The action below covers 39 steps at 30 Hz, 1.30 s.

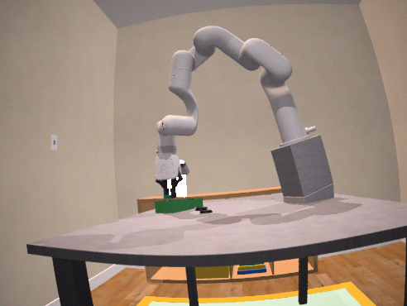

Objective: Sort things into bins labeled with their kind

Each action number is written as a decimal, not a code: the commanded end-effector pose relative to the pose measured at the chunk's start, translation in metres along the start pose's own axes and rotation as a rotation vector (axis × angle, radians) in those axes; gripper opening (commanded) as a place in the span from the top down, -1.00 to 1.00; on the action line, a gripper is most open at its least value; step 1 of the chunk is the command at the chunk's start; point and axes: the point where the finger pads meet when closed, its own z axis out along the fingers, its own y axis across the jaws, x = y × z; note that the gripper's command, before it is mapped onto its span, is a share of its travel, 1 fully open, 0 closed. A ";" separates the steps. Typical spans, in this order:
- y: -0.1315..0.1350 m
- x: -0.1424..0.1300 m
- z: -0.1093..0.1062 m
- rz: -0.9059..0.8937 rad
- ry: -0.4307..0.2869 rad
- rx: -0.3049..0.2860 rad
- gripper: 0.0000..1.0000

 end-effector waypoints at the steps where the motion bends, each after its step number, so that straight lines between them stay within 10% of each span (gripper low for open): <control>1: -0.002 0.000 0.009 0.000 -0.001 0.004 1.00; 34: -0.002 0.000 0.039 0.000 -0.001 0.004 1.00; 35: -0.002 0.000 0.039 0.000 -0.001 0.004 0.42; 39: -0.002 0.000 0.039 0.000 -0.001 0.004 0.42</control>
